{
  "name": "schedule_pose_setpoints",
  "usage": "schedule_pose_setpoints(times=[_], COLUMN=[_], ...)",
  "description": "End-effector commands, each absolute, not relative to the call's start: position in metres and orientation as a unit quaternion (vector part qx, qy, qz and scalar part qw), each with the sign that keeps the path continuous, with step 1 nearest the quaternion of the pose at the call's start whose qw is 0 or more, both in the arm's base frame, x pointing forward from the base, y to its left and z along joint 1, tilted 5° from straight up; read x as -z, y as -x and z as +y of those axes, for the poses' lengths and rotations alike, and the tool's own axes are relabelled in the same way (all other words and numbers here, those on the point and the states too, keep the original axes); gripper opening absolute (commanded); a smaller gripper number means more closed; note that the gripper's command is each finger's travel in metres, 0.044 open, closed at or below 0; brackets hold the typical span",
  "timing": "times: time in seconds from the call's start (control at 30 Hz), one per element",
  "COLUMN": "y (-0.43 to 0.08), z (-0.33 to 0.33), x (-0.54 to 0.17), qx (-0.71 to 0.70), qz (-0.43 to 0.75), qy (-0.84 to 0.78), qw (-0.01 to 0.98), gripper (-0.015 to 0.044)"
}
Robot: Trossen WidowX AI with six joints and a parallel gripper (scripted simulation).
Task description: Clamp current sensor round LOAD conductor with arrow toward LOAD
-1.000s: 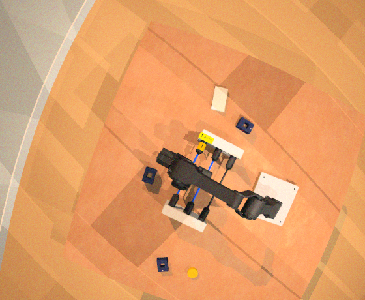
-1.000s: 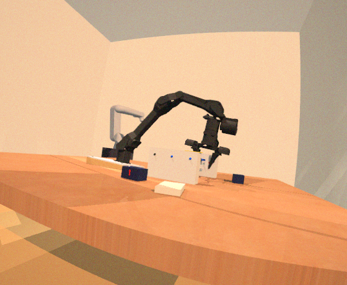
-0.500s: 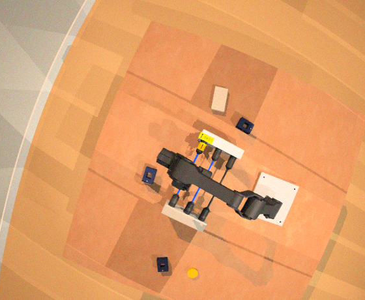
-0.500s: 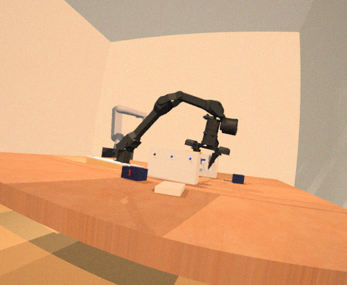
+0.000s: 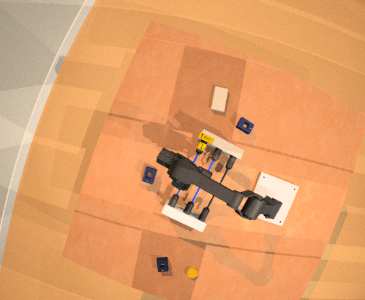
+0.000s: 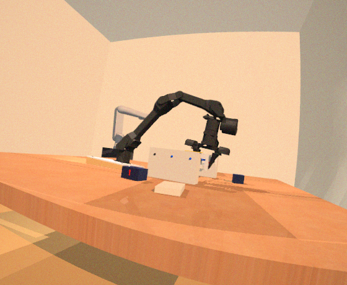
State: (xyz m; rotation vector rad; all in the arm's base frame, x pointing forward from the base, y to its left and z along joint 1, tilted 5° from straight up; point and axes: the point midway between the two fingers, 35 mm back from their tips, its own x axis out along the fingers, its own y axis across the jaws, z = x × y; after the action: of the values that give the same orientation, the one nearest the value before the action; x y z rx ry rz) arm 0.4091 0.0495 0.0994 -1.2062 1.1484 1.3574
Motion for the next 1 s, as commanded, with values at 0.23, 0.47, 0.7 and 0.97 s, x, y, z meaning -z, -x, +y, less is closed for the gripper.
schedule_pose_setpoints(times=[0.23, 0.47, 0.7, 0.97], y=[-0.4112, -0.4106, -0.4086, -0.4067], z=[0.0496, 0.0496, 0.0494, 0.0493], x=[-0.1002, -0.1000, -0.0998, -0.0993], qx=[-0.535, -0.547, -0.547, -0.546], qz=[0.448, 0.460, 0.460, 0.459], qy=[0.514, 0.503, 0.504, 0.504], qw=[0.500, 0.486, 0.486, 0.487], gripper=[0.0000, 0.0000, 0.0000, 0.0000])
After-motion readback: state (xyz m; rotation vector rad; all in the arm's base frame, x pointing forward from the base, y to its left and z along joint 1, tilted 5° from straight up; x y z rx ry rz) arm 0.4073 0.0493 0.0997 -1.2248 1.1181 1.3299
